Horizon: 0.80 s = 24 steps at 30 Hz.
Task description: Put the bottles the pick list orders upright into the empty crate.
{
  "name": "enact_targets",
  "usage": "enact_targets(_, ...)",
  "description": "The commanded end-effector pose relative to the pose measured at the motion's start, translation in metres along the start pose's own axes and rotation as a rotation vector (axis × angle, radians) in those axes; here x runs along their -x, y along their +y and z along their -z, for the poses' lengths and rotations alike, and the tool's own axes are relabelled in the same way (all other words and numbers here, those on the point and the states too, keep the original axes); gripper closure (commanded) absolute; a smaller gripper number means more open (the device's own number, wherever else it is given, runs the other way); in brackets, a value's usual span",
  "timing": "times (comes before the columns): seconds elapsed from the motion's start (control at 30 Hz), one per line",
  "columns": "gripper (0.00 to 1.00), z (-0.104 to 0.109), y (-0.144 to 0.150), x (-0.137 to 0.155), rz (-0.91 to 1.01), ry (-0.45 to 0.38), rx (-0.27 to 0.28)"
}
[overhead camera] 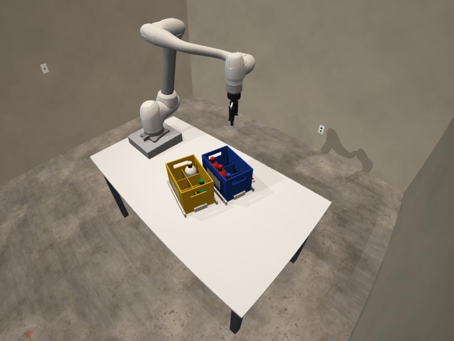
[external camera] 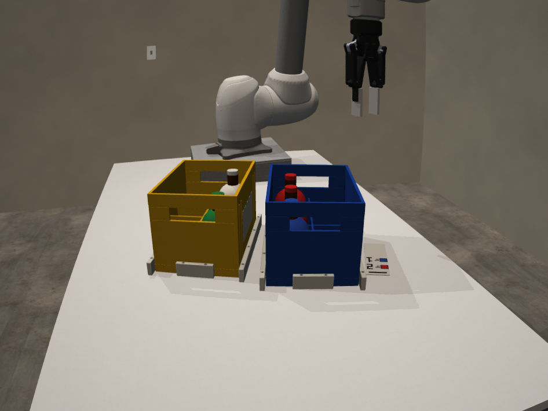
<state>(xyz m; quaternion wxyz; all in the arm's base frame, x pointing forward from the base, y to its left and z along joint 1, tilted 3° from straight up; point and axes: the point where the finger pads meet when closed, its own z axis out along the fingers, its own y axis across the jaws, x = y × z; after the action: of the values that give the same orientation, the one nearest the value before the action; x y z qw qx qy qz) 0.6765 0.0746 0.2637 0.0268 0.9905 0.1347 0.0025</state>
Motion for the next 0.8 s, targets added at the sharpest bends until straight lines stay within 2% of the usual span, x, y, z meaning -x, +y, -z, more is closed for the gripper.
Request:
enact_targets(0.0, 0.62, 0.004, -0.012, 0.002, 0.0, 0.0, 0.0)
enact_targets(0.1, 0.62, 0.005, -0.017, 0.003, 0.0, 0.0, 0.0)
enact_targets(0.6, 0.62, 0.025, -0.088, 0.015, 0.0, 0.0, 0.0)
enact_targets(0.77, 0.62, 0.029, -0.103, 0.017, 0.0, 0.0, 0.0)
